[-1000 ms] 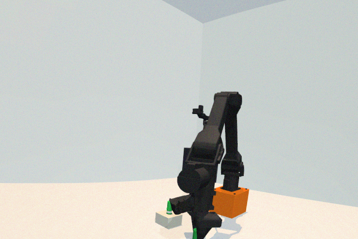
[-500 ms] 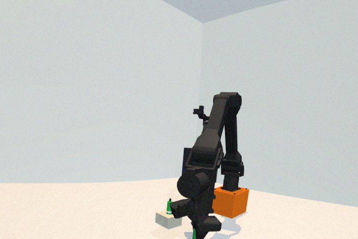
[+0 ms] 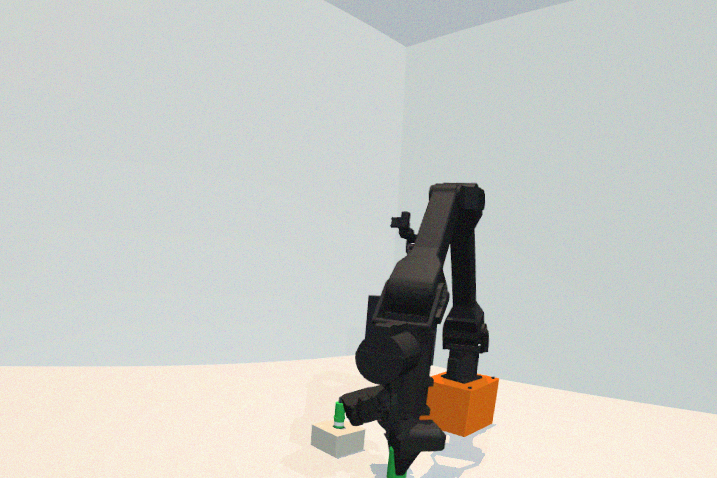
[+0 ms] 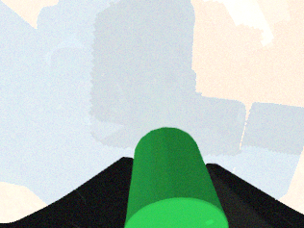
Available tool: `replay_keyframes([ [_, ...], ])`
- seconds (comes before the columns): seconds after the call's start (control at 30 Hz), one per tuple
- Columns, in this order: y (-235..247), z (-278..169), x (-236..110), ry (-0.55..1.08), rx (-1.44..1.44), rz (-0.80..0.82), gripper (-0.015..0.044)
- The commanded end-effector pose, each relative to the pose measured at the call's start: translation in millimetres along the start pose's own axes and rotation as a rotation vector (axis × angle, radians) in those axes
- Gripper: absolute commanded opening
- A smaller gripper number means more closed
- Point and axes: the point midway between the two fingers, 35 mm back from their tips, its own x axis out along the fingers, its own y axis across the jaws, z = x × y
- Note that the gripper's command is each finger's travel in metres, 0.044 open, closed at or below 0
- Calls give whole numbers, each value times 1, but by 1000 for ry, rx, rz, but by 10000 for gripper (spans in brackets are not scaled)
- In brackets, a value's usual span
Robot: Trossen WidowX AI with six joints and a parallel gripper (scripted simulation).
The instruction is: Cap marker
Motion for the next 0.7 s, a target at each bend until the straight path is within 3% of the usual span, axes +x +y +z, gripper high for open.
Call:
replay_keyframes([
  [0.0,4,2,-19,-10,-7,18,0],
  [0.23,2,2,-41,-10,-7,18,0],
  [0.67,-20,19,-52,-11,-7,15,0],
])
